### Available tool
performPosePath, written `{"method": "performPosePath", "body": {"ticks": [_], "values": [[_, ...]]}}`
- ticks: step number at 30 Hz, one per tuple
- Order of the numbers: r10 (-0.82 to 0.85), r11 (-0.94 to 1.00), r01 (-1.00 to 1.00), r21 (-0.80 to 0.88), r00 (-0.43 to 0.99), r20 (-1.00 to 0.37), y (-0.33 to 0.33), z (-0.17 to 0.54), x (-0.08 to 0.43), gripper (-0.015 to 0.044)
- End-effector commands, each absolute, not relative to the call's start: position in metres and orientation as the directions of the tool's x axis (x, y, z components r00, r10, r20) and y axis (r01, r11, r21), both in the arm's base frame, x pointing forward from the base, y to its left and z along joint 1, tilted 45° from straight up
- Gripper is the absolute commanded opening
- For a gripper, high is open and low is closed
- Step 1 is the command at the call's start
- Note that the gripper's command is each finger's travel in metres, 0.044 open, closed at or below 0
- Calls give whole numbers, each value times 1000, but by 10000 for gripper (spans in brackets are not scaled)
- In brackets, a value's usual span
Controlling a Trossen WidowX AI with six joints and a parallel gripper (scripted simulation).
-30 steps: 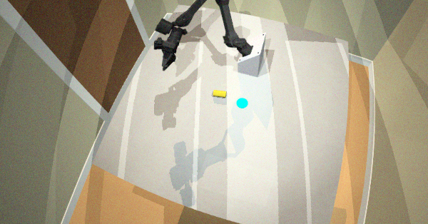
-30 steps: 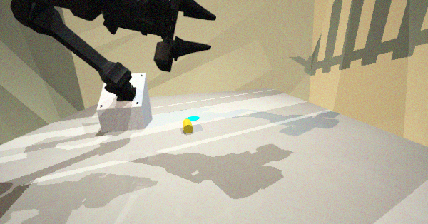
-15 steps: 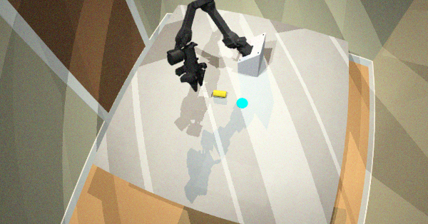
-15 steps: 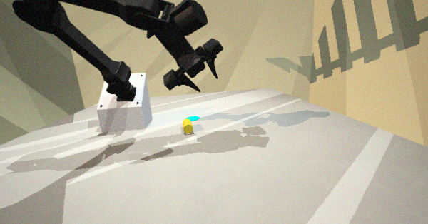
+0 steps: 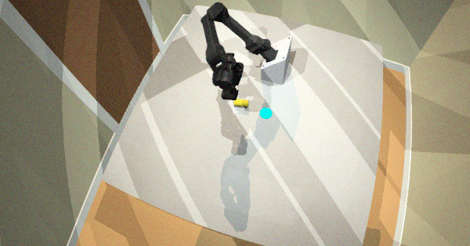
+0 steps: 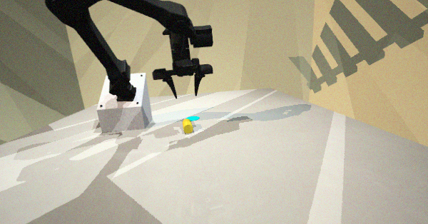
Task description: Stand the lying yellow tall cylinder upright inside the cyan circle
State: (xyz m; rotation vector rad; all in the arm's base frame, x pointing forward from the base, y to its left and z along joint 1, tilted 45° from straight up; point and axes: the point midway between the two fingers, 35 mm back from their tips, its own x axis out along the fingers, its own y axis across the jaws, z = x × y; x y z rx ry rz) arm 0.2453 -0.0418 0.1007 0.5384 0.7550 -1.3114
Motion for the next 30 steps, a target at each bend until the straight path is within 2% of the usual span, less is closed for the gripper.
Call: {"method": "performPosePath", "body": {"ticks": [1, 6, 15, 22, 30], "values": [[-704, 175, 981, -87, 63, -707, -43, 101, 241, 309], [-702, 175, 981, -86, 63, -710, -48, 94, 243, 309], [-706, 175, 981, -86, 64, -705, -120, 25, 248, 309], [-707, 174, 981, -87, 63, -704, -121, 24, 248, 309], [-707, 174, 981, -87, 63, -704, -121, 24, 248, 105]]}}
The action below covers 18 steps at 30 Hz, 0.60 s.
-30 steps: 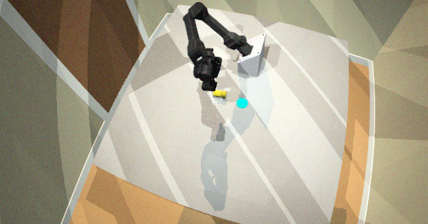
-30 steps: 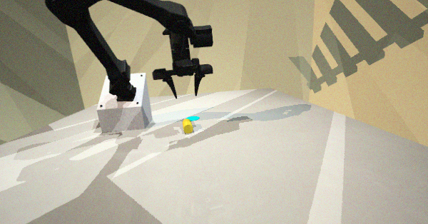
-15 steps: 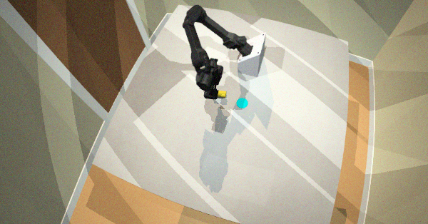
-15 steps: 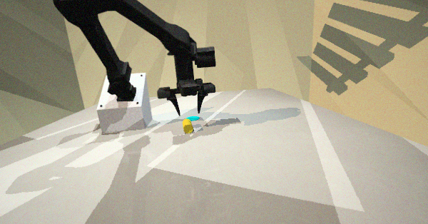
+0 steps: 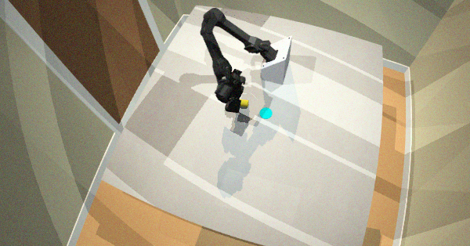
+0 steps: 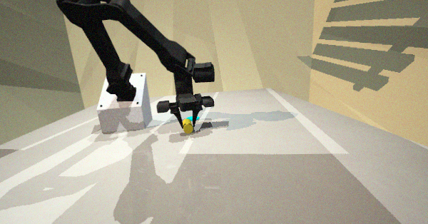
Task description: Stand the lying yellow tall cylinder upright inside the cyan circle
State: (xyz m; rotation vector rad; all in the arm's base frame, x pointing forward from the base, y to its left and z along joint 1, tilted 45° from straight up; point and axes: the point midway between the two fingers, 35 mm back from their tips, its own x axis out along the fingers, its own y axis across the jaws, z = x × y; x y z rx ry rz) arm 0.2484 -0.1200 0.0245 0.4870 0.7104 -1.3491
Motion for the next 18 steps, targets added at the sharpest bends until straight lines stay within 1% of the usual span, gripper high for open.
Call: {"method": "performPosePath", "body": {"ticks": [1, 6, 18], "values": [[-707, 174, 981, -87, 63, -704, -121, 24, 248, 105], [-706, 175, 981, -86, 64, -705, -120, 25, 248, 105], [-697, 176, 981, -84, 64, -714, -92, 47, 251, 105]]}}
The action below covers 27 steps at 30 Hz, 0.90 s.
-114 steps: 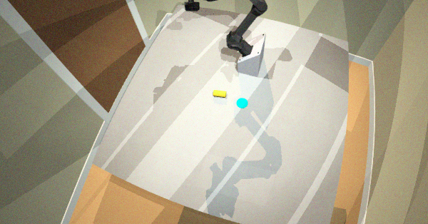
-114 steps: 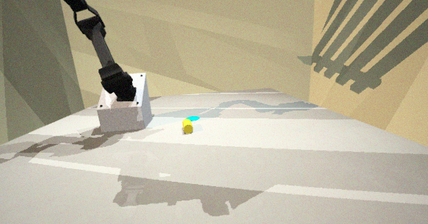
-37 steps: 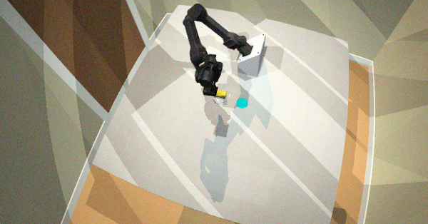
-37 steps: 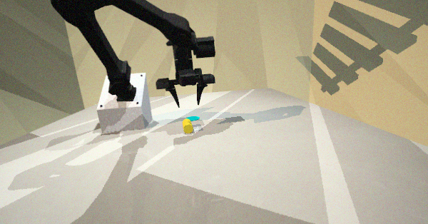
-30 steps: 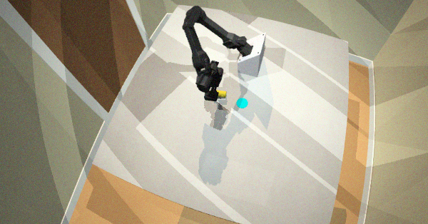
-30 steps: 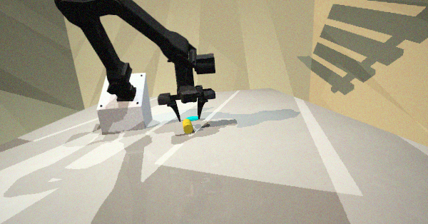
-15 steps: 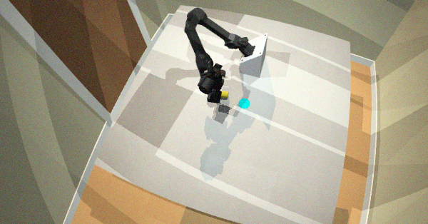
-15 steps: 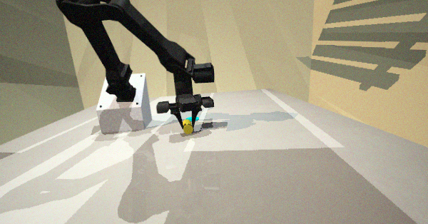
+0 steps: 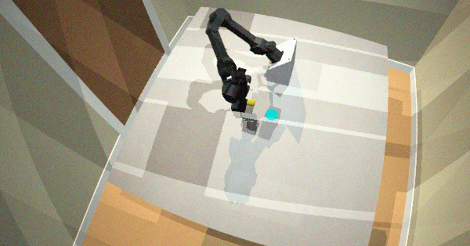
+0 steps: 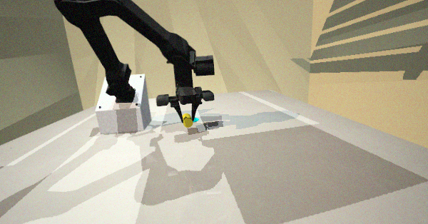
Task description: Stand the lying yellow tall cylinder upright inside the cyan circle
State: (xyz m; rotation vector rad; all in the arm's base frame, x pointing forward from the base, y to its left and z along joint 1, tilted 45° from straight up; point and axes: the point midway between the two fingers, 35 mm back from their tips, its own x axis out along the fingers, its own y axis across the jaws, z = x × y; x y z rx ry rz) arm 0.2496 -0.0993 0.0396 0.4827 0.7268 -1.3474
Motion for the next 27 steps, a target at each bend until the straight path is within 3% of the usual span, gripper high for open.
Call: {"method": "performPosePath", "body": {"ticks": [1, 27], "values": [[-697, 176, 981, -84, 64, -714, -90, 49, 251, 105], [-703, 190, 976, -102, 63, -708, -42, 100, 241, 105]]}}
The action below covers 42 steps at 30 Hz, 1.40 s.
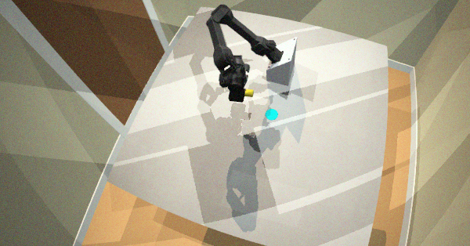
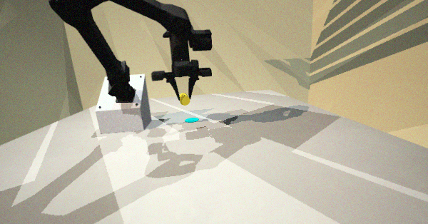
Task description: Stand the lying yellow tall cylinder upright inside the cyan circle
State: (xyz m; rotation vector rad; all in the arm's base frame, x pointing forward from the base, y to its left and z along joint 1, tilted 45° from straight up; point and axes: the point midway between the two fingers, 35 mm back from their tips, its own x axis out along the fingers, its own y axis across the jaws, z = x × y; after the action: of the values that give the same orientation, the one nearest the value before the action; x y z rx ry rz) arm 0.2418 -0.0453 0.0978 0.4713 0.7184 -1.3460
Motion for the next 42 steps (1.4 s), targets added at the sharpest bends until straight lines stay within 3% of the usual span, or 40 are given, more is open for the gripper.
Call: {"method": "performPosePath", "body": {"ticks": [1, 23, 42], "values": [[-703, 209, 970, -121, 63, -709, -41, 100, 242, 105], [-691, 619, 568, -542, 66, -720, -6, 76, 251, 105], [-687, 724, -23, -690, 65, -723, 23, 55, 253, 105]]}}
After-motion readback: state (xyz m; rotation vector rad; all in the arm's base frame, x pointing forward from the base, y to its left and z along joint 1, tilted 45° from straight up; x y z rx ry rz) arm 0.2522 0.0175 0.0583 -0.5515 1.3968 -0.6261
